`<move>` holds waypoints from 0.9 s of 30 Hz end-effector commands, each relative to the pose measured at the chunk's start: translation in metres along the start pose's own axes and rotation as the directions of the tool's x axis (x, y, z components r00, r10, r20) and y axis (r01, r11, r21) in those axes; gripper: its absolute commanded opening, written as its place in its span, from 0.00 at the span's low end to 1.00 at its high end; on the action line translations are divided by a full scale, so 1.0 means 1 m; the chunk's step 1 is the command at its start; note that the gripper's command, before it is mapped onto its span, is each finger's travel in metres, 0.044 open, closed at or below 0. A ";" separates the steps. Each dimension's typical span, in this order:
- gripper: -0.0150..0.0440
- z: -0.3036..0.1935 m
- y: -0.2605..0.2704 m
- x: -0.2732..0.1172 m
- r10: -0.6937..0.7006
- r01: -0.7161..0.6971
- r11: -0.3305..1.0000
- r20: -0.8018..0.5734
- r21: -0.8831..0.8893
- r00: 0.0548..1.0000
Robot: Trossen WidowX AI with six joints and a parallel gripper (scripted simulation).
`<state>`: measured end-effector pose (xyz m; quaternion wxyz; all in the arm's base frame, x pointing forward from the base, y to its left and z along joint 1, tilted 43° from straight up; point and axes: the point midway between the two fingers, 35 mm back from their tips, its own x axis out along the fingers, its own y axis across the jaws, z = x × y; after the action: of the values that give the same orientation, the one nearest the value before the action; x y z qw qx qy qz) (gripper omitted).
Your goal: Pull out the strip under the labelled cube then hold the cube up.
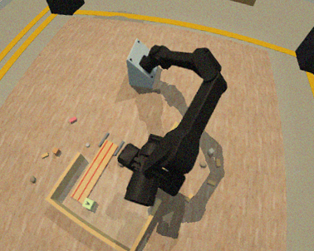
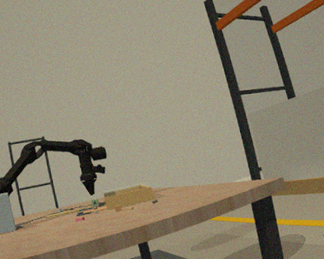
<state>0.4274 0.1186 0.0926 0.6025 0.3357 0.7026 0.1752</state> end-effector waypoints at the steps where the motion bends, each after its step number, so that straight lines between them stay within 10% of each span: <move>1: 0.68 0.002 0.003 0.005 0.004 -0.004 1.000 0.005 -0.005 1.000; 27: 0.68 0.002 0.003 0.048 0.007 -0.007 1.000 0.004 -0.005 1.000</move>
<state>0.4305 0.1485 0.0659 0.6079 0.3345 0.6976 0.1790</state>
